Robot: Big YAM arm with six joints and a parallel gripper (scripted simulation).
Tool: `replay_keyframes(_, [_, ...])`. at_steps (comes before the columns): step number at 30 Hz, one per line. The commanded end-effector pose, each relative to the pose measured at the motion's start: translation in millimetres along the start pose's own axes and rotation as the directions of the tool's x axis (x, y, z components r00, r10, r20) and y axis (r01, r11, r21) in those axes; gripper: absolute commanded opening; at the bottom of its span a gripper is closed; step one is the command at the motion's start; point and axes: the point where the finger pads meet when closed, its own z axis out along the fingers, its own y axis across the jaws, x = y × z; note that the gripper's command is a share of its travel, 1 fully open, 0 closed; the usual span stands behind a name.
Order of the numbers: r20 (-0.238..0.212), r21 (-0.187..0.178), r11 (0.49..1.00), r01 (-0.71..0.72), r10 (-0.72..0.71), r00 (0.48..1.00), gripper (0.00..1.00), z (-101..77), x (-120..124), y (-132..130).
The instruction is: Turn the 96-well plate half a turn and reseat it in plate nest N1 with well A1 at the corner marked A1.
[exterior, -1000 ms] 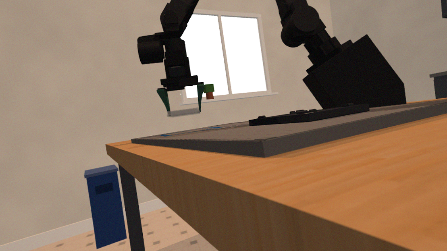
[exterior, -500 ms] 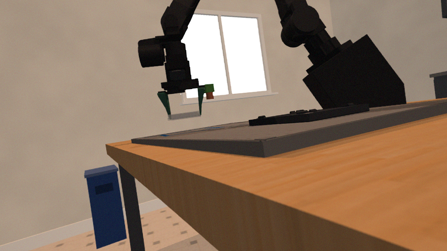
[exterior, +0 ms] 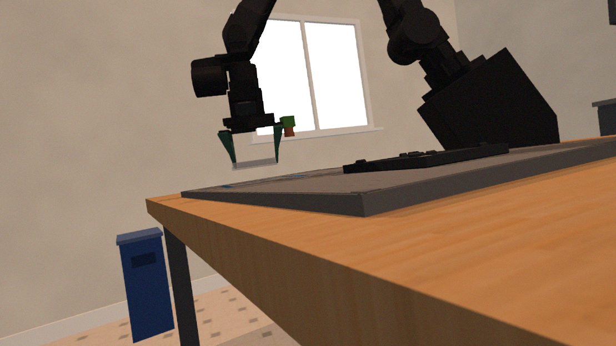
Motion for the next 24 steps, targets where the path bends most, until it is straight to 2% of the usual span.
replay_keyframes(1, [0.0,-0.002,1.0,-0.001,0.001,1.0,0.0,7.5,4.2,-1.4])
replay_keyframes(14, [0.001,-0.012,1.0,0.001,-0.001,1.0,0.0,15.9,3.6,3.2])
replay_keyframes(17, [0.0,0.0,1.0,-0.001,0.001,1.0,0.0,16.6,4.3,-2.0])
replay_keyframes(24, [0.0,-0.005,1.0,0.0,0.0,1.0,0.0,22.1,4.0,0.5])
